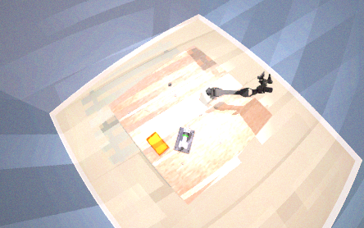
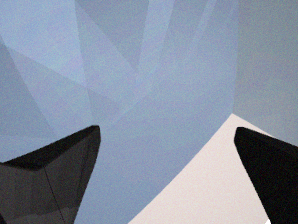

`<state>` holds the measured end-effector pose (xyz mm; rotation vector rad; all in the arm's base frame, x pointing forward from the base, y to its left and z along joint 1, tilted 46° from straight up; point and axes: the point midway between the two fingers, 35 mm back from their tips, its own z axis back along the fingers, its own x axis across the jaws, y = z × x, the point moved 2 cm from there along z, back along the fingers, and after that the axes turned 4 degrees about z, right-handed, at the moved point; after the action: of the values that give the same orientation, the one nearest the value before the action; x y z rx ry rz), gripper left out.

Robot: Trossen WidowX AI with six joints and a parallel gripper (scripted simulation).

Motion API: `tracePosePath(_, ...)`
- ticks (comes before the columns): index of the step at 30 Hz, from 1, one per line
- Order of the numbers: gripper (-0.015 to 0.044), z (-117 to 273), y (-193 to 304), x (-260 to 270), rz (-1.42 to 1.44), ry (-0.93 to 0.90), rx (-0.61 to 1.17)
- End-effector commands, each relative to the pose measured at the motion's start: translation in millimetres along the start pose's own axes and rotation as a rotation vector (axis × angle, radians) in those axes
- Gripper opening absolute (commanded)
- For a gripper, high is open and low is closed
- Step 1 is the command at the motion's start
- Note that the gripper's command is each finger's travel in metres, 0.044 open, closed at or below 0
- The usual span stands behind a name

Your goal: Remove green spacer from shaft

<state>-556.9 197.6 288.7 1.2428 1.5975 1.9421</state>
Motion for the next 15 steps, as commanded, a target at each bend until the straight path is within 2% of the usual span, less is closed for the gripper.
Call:
tracePosePath(1,0.0426,0.5,-0.3,0.3,0.001,-0.001,-0.001)
tracePosePath(5,0.044,13.5,-8.6,7.6,0.017,-0.034,-0.024)
tracePosePath(15,0.044,83.1,-6.5,40.8,0.225,-0.194,-0.131)
